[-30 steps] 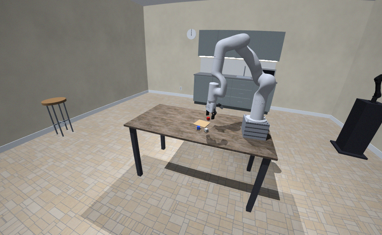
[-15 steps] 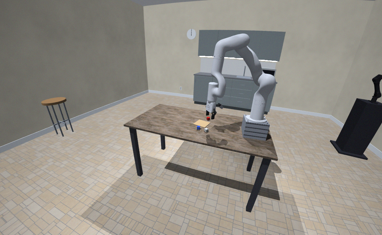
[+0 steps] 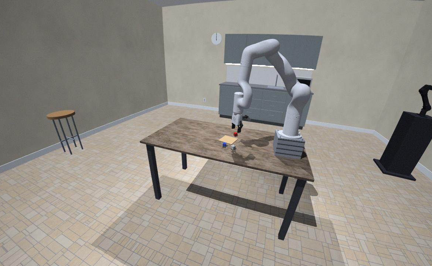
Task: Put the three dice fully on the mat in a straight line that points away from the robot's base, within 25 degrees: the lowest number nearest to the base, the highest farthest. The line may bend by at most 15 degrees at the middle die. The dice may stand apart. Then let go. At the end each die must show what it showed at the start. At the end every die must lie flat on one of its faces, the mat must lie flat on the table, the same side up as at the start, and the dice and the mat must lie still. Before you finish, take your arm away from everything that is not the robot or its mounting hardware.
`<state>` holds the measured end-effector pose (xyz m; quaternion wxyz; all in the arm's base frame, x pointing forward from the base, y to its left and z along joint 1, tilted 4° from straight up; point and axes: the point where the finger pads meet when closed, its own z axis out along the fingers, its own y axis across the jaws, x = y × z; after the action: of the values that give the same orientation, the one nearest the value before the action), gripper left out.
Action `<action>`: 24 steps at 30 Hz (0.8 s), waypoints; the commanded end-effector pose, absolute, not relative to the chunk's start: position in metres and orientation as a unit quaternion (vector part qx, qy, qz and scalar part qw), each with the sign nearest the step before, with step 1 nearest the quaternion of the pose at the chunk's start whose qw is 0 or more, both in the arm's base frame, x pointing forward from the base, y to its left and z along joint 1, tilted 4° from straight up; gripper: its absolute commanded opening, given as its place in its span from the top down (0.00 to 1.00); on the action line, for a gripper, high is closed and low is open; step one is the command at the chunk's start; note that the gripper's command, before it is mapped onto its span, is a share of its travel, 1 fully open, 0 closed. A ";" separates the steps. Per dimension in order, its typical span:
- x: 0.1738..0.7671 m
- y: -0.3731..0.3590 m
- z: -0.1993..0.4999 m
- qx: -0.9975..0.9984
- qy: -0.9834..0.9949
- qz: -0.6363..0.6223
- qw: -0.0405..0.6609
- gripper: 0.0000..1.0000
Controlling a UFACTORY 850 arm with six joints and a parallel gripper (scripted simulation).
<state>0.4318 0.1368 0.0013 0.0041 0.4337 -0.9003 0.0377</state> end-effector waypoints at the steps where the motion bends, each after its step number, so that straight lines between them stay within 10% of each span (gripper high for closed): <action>1: 0.440 0.126 0.002 0.434 -0.900 0.033 0.008 0.00; 24: 0.483 0.022 0.008 0.429 -0.903 0.033 0.007 0.00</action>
<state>0.4761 0.0381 0.0063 0.0051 0.4295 -0.9022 0.0398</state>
